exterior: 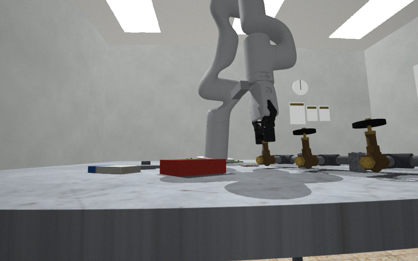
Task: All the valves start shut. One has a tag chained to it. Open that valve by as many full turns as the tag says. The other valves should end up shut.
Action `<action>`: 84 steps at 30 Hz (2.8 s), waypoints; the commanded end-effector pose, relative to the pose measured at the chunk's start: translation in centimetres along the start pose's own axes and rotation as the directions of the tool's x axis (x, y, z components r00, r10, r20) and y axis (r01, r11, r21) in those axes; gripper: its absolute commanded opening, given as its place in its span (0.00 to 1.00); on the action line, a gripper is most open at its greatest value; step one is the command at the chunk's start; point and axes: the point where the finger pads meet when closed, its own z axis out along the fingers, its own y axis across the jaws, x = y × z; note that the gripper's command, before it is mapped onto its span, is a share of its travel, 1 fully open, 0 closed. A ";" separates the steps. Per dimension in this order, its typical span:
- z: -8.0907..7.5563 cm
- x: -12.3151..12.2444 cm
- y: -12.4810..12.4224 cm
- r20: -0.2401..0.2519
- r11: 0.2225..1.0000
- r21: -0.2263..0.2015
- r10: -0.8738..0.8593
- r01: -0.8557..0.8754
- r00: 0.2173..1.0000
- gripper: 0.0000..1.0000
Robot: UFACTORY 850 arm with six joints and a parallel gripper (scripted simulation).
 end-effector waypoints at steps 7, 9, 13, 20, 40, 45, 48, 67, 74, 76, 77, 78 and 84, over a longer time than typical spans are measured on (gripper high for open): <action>-0.1 0.0 -0.1 0.001 0.966 0.003 -0.260 0.260 0.966 0.00; -0.1 0.0 -0.1 0.000 0.955 0.003 -0.298 0.298 0.955 0.00; -0.1 0.0 -0.1 0.000 0.907 0.003 -0.421 0.421 0.907 0.00; -0.1 0.0 -0.1 -0.004 0.724 -0.001 -0.690 0.690 0.724 0.00; -0.1 0.0 -0.1 -0.016 -0.023 -0.045 -1.000 0.999 -0.023 0.00; -0.1 0.0 -0.1 -0.010 -0.232 -0.052 -0.973 0.971 -0.233 0.00; -0.1 0.0 -0.1 -0.008 -0.335 -0.059 -0.942 0.940 -0.336 0.00; -0.1 0.0 -0.1 0.018 -0.900 -0.053 -0.434 0.432 -0.901 0.00; -0.1 0.0 -0.1 -0.002 -0.978 -0.002 -0.208 0.208 -0.978 0.00; -0.1 0.0 -0.1 -0.002 -0.978 -0.002 -0.208 0.208 -0.978 0.00; -0.1 0.0 -0.1 -0.002 -0.978 -0.002 -0.208 0.208 -0.978 0.00; -0.1 0.0 -0.1 -0.002 -0.978 -0.002 -0.208 0.208 -0.978 0.00; -0.1 0.0 -0.1 -0.002 -0.978 -0.002 -0.208 0.208 -0.978 0.00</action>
